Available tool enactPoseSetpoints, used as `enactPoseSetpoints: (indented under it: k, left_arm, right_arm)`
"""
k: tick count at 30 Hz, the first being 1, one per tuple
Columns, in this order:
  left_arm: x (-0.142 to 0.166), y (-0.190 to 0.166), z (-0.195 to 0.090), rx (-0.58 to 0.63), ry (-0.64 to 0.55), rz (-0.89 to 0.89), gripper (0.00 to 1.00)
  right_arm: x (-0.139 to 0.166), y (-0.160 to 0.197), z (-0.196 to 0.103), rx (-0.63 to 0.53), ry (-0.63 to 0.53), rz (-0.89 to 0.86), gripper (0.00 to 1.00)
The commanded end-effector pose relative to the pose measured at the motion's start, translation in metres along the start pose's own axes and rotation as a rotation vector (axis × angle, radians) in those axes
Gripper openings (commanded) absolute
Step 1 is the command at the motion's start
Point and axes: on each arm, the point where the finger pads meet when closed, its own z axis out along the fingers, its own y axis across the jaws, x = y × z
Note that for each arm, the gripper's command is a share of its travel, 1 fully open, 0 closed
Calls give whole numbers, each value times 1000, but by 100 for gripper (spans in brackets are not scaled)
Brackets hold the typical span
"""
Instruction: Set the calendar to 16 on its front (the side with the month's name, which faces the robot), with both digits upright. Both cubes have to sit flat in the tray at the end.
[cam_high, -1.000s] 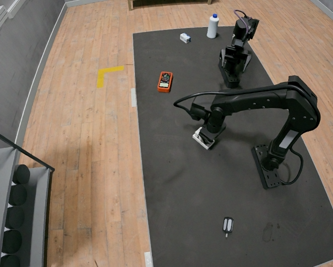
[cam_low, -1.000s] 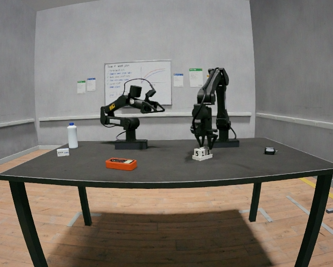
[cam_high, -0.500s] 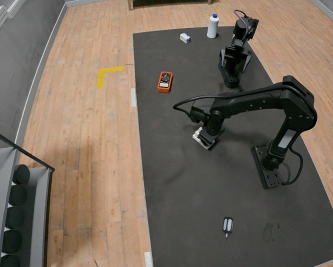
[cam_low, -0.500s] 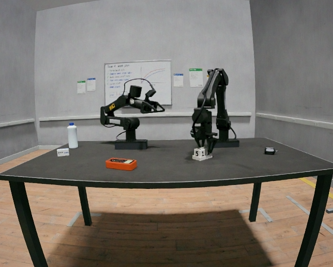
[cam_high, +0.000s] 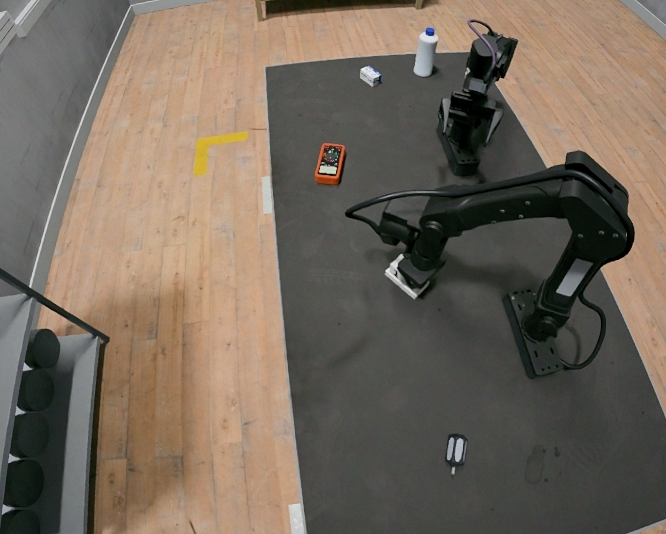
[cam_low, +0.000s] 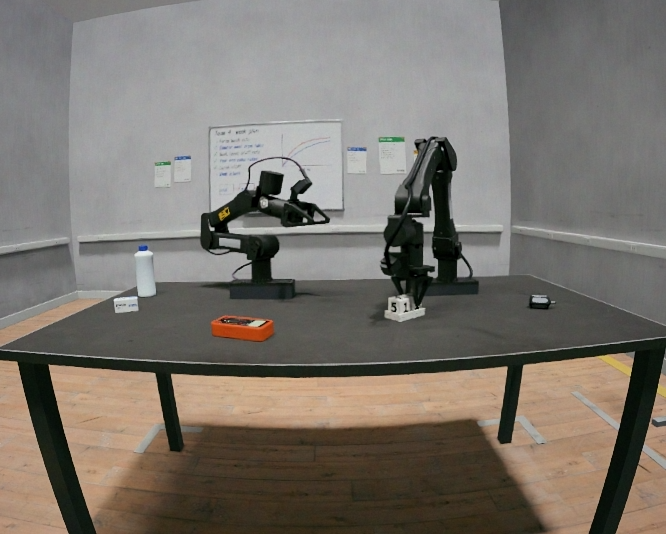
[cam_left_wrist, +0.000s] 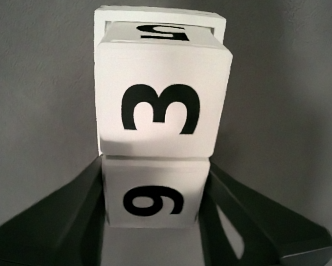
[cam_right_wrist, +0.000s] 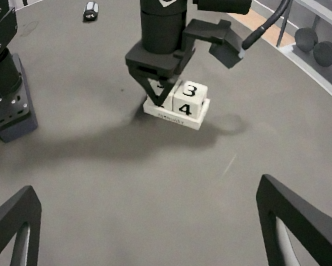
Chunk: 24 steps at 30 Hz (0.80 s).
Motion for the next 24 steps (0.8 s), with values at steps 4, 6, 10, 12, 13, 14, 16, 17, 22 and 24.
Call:
enactPoseSetpoints:
  k: [4, 6, 10, 12, 13, 14, 16, 17, 22, 24]
  left_arm:
    - [-3, 2, -4, -4, -19, -3, 43]
    - [-3, 2, -4, -4, -19, -3, 40]
    - [-3, 1, -4, -7, -29, -5, 34]
    - [-3, 1, -4, -7, -29, -5, 31]
    - [-3, 1, -4, -7, -29, -5, 31]
    - [-3, 1, -4, -7, -29, -5, 20]
    - [-1, 1, -7, -4, -18, -5, 35]
    - [-3, 2, -12, -6, -23, -5, 35]
    - [-4, 2, -30, -6, -26, -6, 35]
    - [-3, 2, -45, -6, -26, -6, 35]
  right_arm:
    - [-4, 1, 0, -5, -17, -2, 100]
    - [-4, 1, 0, -5, -17, -2, 100]
    - [-4, 1, 0, -5, -17, -2, 100]
    - [-4, 1, 0, -5, -17, -2, 100]
    - [-4, 1, 0, -5, -17, -2, 100]
    - [-4, 1, 0, -5, -17, -2, 100]
    - [-4, 1, 0, -5, -17, -2, 100]
    - [-4, 1, 0, -5, -17, -2, 100]
    - [-4, 1, 0, -5, -17, -2, 100]
    - [-4, 1, 0, -5, -17, -2, 100]
